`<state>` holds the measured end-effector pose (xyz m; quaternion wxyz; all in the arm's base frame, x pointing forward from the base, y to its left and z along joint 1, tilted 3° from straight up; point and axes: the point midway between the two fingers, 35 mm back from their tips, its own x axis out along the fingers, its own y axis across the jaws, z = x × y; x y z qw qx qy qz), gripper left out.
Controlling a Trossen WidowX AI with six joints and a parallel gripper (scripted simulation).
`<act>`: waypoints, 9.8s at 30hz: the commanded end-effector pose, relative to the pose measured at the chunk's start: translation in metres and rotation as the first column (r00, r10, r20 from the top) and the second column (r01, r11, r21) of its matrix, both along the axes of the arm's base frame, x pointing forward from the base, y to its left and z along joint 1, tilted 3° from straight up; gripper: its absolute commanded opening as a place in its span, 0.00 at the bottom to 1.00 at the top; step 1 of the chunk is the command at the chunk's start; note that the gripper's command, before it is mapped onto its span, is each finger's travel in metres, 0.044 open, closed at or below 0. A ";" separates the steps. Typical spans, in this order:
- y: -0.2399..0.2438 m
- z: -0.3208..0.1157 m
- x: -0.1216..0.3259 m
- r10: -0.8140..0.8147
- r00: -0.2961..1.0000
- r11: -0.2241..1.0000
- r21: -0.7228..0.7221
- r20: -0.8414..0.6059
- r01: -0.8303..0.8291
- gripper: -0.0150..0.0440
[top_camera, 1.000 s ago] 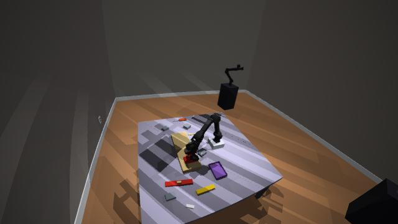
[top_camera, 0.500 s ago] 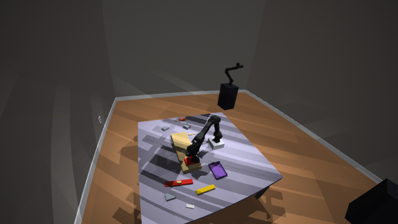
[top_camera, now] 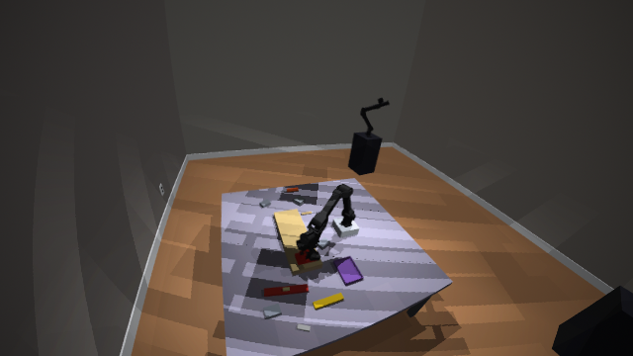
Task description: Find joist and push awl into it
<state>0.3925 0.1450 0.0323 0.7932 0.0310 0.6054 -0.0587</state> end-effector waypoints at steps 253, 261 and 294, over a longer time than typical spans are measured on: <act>-0.378 0.015 -0.048 -0.001 1.000 0.999 -0.039 -0.004 0.001 0.25; -0.390 0.016 -0.050 -0.001 1.000 0.999 -0.040 -0.004 0.001 0.25; -0.392 0.109 -0.048 -0.001 1.000 0.999 -0.040 -0.004 0.001 0.25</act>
